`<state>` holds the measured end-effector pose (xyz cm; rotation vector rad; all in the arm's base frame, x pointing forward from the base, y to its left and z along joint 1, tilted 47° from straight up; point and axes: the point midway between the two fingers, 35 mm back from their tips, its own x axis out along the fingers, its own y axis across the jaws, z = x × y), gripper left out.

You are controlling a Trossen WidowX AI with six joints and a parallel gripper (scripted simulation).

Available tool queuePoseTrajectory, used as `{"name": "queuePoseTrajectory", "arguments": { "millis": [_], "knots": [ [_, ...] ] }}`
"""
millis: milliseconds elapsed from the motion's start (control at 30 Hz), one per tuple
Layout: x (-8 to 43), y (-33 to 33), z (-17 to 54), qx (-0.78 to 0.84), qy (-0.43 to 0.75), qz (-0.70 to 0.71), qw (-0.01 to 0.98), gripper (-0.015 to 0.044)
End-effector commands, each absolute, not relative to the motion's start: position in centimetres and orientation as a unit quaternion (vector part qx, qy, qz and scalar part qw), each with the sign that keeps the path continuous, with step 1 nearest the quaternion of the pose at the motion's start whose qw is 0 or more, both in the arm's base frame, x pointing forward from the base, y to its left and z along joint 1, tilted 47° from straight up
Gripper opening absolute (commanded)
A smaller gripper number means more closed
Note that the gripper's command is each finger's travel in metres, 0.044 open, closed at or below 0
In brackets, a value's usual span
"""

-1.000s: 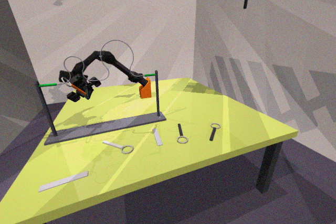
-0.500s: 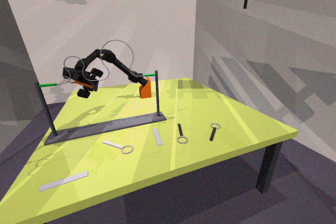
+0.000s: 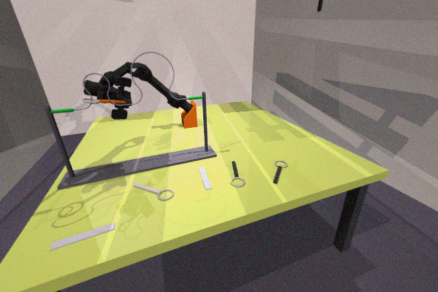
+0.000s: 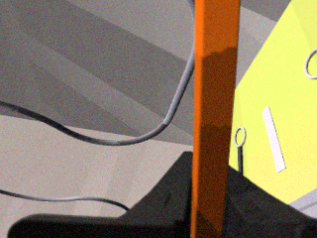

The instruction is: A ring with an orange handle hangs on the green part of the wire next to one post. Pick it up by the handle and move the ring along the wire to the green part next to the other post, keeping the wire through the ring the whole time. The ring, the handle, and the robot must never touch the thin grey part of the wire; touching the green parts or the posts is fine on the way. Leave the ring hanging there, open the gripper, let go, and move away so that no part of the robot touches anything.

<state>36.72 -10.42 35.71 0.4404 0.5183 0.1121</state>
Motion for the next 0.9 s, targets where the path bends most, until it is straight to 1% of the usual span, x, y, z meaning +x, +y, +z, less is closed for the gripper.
{"name": "queuePoseTrajectory", "arguments": {
  "millis": [0,300,867],
  "knots": [
    [36.7,-8.8,36.4,0.267,0.253,0.07,0.927,-0.015],
    [36.7,-6.5,38.2,0.352,0.247,0.09,0.898,-0.015],
    [36.7,-4.4,40.7,0.442,0.238,0.11,0.858,-0.015]
  ]
}}
